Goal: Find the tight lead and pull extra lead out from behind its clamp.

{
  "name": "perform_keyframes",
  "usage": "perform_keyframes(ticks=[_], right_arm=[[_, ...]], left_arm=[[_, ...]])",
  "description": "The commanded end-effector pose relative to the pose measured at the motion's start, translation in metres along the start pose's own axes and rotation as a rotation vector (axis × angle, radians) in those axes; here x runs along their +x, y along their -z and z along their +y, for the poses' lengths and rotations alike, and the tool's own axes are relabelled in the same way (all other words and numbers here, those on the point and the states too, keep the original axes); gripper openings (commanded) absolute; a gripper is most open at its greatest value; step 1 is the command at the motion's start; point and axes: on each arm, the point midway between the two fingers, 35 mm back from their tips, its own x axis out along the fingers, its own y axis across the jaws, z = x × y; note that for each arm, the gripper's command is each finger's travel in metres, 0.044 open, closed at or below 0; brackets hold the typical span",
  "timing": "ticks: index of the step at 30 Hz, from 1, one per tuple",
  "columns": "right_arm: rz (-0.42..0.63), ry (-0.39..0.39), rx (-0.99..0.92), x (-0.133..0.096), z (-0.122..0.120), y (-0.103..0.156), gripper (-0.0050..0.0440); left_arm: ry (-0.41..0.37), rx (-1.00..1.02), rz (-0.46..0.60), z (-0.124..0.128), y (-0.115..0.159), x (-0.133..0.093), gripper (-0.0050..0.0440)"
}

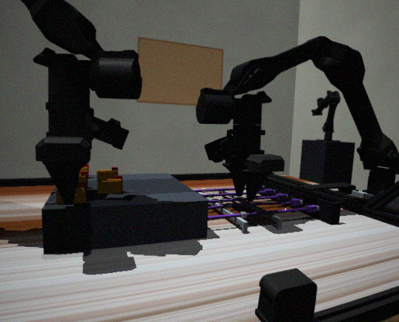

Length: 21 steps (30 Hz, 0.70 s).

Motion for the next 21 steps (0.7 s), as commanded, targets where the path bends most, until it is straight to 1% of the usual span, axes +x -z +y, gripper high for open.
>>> perform_keyframes(ticks=[1, 16, 17, 21], right_arm=[[-0.032, 0.000, 0.000, -0.0113, 0.0000, -0.0034, 0.0209], [-0.032, 0.000, 0.000, -0.0113, 0.0000, -0.0034, 0.0209], [-0.032, 0.000, 0.000, -0.0113, 0.0000, -0.0034, 0.0209], [-0.032, 0.000, 0.000, -0.0113, 0.0000, -0.0034, 0.0209]], left_arm=[[0.009, -0.005, -0.006, -0.0004, -0.0009, -0.0016, 0.0209], [0.009, -0.005, -0.006, -0.0004, -0.0009, -0.0016, 0.0209], [0.009, 0.000, -0.022, -0.0015, -0.0039, -0.0060, -0.0050], [0.009, 0.000, -0.022, -0.0015, -0.0039, -0.0060, -0.0050]])
